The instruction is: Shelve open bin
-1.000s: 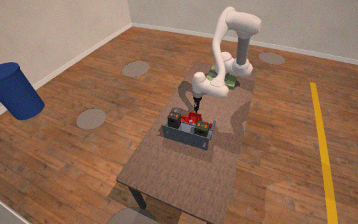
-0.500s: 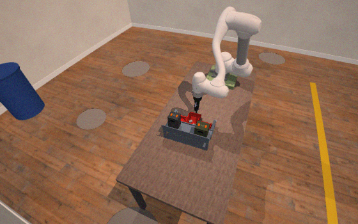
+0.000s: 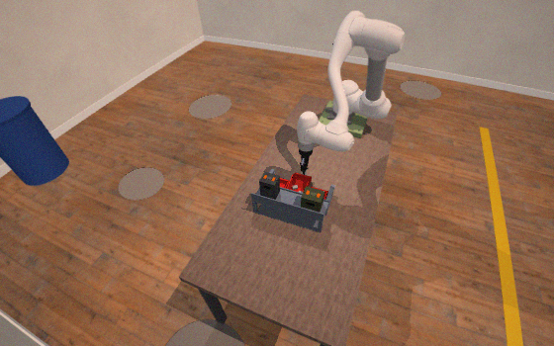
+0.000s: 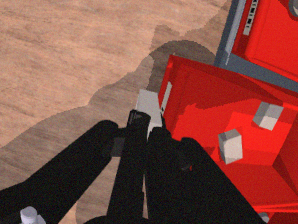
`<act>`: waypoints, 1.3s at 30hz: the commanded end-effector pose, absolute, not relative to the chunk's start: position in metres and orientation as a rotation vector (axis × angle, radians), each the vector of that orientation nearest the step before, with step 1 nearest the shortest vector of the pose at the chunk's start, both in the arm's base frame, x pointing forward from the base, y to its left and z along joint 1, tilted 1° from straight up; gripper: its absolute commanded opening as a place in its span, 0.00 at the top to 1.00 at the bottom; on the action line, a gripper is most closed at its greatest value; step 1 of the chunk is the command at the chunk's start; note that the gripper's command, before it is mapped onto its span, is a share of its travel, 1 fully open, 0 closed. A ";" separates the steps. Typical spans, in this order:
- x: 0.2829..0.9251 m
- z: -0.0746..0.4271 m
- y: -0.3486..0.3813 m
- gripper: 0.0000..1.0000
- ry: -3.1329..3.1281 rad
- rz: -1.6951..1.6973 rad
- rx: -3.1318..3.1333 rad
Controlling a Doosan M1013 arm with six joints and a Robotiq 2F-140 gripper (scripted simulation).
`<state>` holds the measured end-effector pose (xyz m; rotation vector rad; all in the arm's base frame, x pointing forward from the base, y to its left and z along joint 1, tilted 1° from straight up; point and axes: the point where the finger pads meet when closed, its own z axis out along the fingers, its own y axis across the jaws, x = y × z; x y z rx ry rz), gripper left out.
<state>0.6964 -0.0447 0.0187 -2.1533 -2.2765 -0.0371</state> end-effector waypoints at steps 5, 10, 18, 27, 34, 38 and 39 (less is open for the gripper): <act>0.697 0.019 -0.045 1.00 -2.277 -0.038 -2.153; 0.699 0.019 -0.044 1.00 -2.277 -0.038 -2.153; 0.702 0.019 -0.044 1.00 -2.277 -0.038 -2.153; 0.706 0.019 -0.044 1.00 -2.277 -0.038 -2.153; 0.710 0.019 -0.044 1.00 -2.277 -0.038 -2.153; 0.711 0.019 -0.044 1.00 -2.277 -0.038 -2.153; 0.712 0.019 -0.044 1.00 -2.277 -0.038 -2.153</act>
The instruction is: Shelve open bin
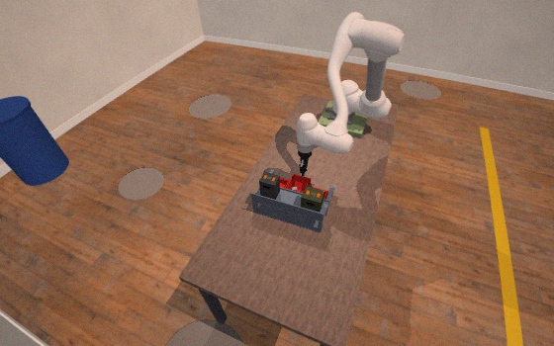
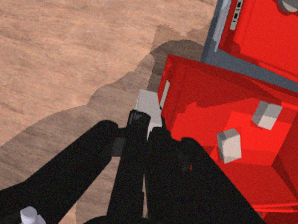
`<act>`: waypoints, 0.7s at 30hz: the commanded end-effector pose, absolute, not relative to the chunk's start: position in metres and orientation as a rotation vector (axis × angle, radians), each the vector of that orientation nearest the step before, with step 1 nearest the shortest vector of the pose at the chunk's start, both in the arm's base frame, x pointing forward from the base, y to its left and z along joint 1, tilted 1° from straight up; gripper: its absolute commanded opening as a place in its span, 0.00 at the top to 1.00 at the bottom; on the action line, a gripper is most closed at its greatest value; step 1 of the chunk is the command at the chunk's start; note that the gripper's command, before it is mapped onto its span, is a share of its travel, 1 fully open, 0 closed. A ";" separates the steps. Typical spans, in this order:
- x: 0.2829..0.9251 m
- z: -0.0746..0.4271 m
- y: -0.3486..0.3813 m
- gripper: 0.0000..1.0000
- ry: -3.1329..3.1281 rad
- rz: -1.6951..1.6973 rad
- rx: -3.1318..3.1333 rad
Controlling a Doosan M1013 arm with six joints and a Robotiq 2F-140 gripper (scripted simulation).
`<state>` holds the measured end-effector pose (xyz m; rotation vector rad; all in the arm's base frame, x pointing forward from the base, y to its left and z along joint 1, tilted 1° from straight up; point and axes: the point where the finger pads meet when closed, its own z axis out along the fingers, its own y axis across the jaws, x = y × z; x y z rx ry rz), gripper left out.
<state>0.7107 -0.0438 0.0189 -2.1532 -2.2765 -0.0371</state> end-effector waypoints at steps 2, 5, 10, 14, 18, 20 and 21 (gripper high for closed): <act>0.713 0.019 -0.044 1.00 -2.277 -0.038 -2.153; 0.715 0.019 -0.044 1.00 -2.277 -0.038 -2.153; 0.719 0.019 -0.043 1.00 -2.277 -0.038 -2.153; 0.721 0.019 -0.043 1.00 -2.277 -0.038 -2.153; 0.723 0.019 -0.043 1.00 -2.277 -0.038 -2.153; 0.724 0.019 -0.043 1.00 -2.277 -0.038 -2.153; 0.725 0.019 -0.043 1.00 -2.277 -0.038 -2.153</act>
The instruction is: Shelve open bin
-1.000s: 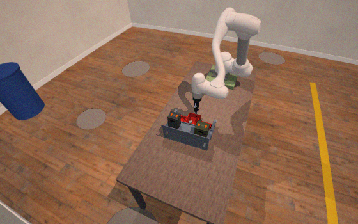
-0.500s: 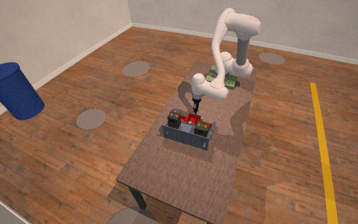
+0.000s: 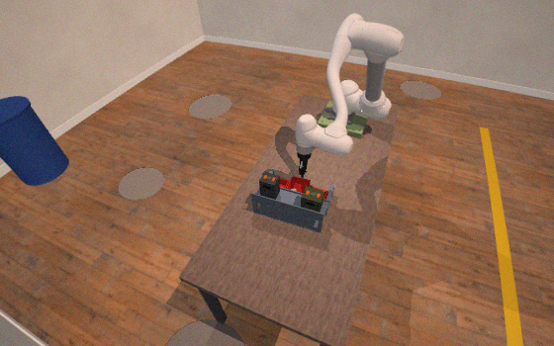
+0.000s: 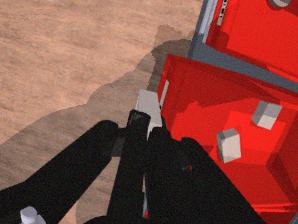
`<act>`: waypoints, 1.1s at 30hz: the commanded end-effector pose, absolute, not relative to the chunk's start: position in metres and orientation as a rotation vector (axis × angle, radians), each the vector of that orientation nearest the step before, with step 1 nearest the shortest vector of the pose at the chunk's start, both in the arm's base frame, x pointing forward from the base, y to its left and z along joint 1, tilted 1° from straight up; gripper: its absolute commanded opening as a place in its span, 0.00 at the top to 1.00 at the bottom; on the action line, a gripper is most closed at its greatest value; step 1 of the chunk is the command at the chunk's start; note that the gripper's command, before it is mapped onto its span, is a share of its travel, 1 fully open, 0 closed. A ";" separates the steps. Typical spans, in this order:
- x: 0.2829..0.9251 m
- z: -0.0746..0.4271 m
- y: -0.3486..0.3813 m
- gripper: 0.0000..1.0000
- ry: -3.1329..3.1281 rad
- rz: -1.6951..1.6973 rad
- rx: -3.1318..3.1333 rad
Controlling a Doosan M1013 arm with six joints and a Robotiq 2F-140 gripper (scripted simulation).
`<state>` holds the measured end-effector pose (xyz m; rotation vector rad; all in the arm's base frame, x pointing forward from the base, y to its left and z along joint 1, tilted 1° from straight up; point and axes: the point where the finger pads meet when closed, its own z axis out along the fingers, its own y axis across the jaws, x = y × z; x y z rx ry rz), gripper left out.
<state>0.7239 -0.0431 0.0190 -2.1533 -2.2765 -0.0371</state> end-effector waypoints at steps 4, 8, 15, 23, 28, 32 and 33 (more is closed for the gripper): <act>0.728 0.019 -0.043 1.00 -2.277 -0.038 -2.153; 0.731 0.019 -0.043 1.00 -2.277 -0.038 -2.153; 0.735 0.019 -0.042 1.00 -2.277 -0.038 -2.153; 0.740 0.019 -0.042 1.00 -2.277 -0.038 -2.153; 0.742 0.019 -0.042 1.00 -2.277 -0.038 -2.153; 0.745 0.019 -0.042 1.00 -2.277 -0.038 -2.153; 0.745 0.019 -0.042 1.00 -2.277 -0.038 -2.153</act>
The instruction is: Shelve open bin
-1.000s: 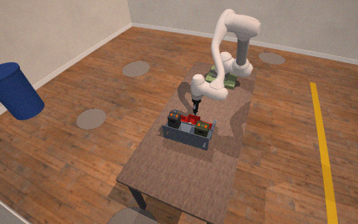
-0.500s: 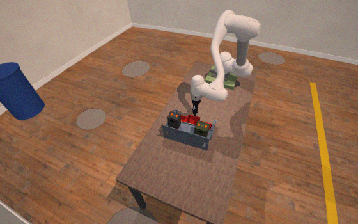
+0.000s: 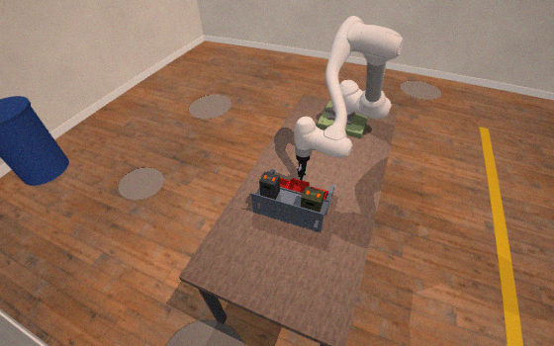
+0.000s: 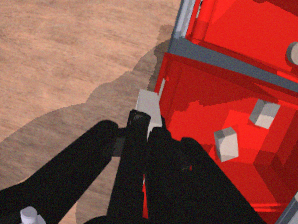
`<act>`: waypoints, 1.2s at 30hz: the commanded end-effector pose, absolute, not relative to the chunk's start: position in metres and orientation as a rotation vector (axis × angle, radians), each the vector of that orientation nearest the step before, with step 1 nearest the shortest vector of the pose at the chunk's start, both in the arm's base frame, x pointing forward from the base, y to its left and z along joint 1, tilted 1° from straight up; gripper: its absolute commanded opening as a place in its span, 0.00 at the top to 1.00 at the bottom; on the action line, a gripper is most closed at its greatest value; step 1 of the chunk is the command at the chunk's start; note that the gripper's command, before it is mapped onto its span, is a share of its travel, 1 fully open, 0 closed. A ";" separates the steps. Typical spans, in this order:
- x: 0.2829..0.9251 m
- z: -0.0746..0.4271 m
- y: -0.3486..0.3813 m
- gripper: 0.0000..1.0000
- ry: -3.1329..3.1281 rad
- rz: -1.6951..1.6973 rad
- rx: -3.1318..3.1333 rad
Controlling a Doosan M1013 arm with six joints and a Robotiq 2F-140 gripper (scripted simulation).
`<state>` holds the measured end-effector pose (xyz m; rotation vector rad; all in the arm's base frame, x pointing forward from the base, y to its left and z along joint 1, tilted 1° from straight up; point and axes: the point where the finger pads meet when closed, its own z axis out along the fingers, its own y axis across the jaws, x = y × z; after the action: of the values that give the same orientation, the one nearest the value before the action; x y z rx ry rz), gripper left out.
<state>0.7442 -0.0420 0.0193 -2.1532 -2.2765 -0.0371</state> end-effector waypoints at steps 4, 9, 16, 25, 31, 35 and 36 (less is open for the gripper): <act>0.747 0.020 -0.042 1.00 -2.277 -0.038 -2.153; 0.750 0.020 -0.042 1.00 -2.277 -0.038 -2.153; 0.752 0.020 -0.042 1.00 -2.277 -0.038 -2.153; 0.755 0.020 -0.041 1.00 -2.277 -0.038 -2.153; 0.756 0.020 -0.041 1.00 -2.277 -0.038 -2.153; 0.757 0.020 -0.041 1.00 -2.277 -0.038 -2.153; 0.757 0.020 -0.041 1.00 -2.277 -0.038 -2.153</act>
<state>0.7564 -0.0413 0.0194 -2.1532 -2.2765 -0.0371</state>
